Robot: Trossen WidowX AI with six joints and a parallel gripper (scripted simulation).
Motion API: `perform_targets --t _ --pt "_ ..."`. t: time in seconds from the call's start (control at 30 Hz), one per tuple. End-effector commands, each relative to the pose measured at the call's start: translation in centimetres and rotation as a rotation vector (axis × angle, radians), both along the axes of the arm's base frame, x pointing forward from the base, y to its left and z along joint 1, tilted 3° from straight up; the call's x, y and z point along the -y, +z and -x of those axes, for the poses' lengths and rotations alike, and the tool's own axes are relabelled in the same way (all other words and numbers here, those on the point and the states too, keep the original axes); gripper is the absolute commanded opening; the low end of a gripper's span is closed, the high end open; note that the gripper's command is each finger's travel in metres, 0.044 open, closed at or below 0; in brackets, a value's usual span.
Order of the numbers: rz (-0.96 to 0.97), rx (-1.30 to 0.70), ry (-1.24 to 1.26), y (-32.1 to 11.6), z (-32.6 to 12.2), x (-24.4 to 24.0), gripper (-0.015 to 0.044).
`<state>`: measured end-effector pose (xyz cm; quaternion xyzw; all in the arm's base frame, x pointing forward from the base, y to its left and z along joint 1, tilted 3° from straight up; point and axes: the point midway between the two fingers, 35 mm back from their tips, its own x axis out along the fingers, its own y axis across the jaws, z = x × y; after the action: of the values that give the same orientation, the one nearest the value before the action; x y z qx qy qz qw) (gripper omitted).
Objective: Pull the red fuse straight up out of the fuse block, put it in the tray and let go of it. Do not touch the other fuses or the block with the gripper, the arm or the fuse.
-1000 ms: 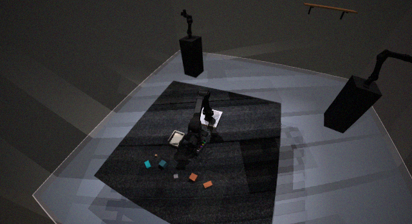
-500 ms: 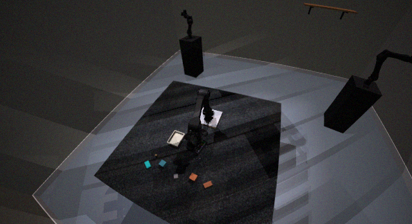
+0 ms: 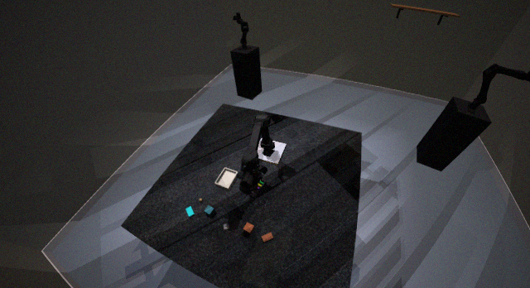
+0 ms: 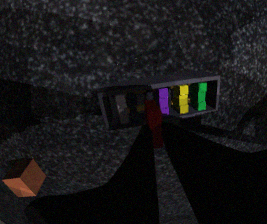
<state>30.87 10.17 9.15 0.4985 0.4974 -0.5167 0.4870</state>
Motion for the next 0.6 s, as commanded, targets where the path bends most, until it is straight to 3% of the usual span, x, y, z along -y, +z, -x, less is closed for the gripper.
perform_targets --t 0.0,0.27,0.57 --pt "0.002 0.007 0.003 0.8 -0.2 0.0 0.0" --pt "0.002 0.008 0.003 1.4 -0.3 0.4 0.0" --pt "0.006 0.011 0.003 1.5 -2.0 5.3 0.0"
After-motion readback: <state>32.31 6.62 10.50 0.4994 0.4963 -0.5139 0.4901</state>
